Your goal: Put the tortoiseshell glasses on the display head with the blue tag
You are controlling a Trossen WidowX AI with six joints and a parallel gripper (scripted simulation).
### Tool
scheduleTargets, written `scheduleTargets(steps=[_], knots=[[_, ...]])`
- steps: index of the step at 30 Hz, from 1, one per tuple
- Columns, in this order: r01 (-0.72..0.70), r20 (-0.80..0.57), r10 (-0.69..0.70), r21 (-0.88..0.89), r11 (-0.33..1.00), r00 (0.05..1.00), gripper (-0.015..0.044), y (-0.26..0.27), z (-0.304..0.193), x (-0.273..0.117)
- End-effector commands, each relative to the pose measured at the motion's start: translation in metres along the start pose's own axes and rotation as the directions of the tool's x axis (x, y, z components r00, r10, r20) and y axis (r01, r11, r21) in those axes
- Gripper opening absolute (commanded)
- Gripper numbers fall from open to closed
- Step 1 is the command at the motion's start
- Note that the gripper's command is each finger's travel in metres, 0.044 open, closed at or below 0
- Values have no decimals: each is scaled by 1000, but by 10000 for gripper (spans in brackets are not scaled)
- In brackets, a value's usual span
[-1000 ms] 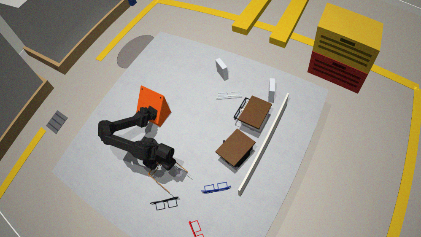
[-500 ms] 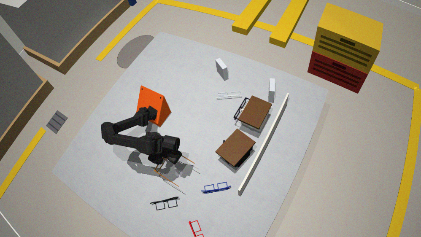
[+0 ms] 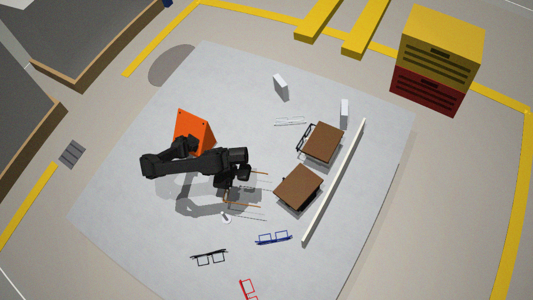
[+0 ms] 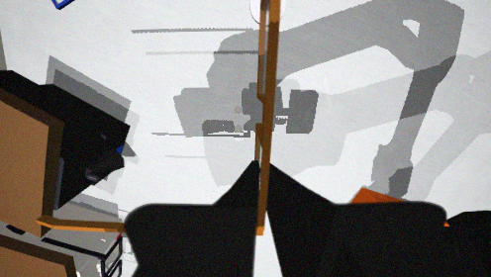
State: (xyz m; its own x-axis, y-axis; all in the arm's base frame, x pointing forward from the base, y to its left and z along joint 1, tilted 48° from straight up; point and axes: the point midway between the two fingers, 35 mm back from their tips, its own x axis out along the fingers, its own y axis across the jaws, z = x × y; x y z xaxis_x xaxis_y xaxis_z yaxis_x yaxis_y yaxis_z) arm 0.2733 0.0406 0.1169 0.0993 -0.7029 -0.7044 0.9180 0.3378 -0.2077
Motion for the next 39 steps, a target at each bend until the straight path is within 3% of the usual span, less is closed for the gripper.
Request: scheduleTargets(steps=[1, 19, 39], knots=[[5, -4, -6, -122, 993, 1000, 0, 11, -33, 2], [37, 30, -24, -519, 854, 999, 0, 19, -153, 13], [37, 31, -24, -532, 846, 999, 0, 21, -157, 26]])
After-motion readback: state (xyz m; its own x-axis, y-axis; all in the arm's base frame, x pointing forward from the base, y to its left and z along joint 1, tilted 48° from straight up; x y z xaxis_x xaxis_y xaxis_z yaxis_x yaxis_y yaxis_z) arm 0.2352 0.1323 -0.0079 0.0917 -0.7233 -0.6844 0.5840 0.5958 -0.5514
